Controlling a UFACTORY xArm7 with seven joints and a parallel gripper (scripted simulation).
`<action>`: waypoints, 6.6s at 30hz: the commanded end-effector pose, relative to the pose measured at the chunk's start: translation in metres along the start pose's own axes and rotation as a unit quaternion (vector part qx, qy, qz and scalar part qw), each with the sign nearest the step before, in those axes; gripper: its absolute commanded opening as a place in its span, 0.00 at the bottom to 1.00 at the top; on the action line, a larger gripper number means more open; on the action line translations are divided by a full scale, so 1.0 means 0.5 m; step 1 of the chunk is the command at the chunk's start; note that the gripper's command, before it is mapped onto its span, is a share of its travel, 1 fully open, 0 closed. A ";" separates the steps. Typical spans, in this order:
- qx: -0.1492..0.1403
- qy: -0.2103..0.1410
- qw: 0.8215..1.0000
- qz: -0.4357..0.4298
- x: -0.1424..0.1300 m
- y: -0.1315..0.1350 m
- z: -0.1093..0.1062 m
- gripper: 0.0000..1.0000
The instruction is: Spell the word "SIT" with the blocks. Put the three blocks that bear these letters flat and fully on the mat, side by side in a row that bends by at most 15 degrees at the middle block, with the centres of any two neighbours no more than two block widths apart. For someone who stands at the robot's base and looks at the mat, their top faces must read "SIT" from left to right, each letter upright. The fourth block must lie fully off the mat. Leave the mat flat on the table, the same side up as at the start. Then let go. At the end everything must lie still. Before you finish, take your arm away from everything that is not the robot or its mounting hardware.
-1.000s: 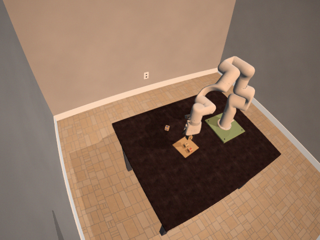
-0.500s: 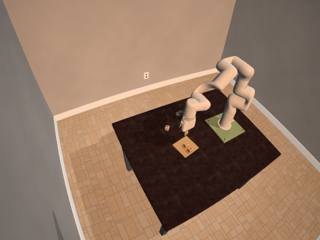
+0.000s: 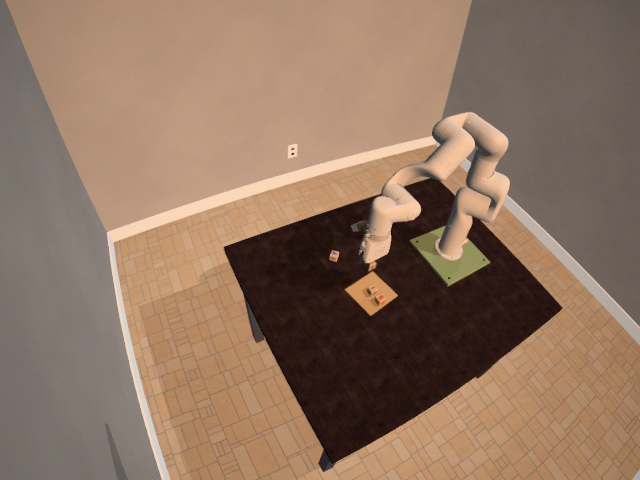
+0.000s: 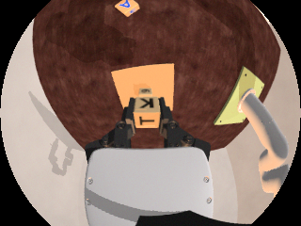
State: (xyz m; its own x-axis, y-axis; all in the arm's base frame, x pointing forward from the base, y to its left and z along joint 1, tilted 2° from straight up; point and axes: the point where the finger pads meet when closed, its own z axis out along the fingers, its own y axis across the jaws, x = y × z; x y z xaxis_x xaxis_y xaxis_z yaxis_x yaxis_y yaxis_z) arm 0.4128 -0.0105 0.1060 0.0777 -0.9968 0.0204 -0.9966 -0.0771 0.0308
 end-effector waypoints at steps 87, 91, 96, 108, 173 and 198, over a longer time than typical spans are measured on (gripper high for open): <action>0.002 -0.001 1.000 -0.001 0.005 -0.010 0.189 0.27; 0.002 -0.001 1.000 -0.001 0.005 -0.011 0.189 0.27; 0.002 -0.001 1.000 -0.001 0.005 -0.011 0.189 0.27; 0.002 -0.001 1.000 -0.001 0.005 -0.011 0.189 0.27; 0.002 -0.001 1.000 -0.001 0.005 -0.011 0.197 0.35; 0.002 -0.001 1.000 -0.001 0.005 -0.011 0.193 0.47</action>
State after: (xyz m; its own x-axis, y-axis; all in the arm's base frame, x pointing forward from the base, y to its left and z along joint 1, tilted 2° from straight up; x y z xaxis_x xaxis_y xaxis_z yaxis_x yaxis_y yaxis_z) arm 0.4138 -0.0148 0.0078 0.0798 -0.9966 0.0187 -0.9964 -0.0792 0.0316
